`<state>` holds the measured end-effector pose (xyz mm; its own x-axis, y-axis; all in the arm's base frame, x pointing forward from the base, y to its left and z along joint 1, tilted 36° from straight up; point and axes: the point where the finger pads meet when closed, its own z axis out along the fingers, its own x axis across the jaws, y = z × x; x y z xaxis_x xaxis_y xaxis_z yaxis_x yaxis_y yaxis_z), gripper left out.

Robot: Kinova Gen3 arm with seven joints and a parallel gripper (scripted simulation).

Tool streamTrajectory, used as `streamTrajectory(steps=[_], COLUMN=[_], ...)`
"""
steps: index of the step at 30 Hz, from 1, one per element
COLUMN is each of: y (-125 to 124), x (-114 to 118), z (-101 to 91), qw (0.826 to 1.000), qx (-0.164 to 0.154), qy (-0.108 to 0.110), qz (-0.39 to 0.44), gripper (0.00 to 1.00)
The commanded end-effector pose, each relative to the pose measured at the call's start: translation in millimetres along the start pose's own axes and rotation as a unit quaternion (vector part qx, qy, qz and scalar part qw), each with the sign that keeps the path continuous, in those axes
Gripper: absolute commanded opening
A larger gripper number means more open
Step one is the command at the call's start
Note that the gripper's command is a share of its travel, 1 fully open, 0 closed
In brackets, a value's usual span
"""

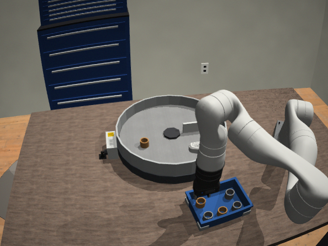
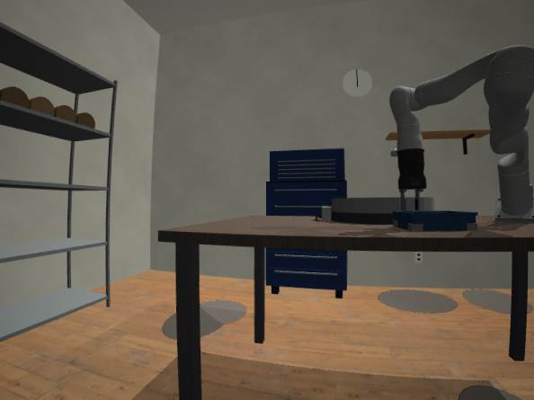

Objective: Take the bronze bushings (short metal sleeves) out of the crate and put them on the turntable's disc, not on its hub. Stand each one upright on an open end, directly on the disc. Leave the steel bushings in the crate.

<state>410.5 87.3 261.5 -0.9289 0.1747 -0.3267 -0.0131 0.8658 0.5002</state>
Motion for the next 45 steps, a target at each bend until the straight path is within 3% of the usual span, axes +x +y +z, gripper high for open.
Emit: streamTrajectory(steps=[1,19,45], y=[-0.8,-0.5,-0.5], x=[-3.4,-3.3,-3.3], z=[0.1,19.4,19.9], qw=[1.000,1.000,1.000], qx=[0.001,0.001,0.001], qy=[-0.003,-0.004,-0.004], qz=[-0.001,-0.001,-0.001], gripper=[0.76,0.76,0.76])
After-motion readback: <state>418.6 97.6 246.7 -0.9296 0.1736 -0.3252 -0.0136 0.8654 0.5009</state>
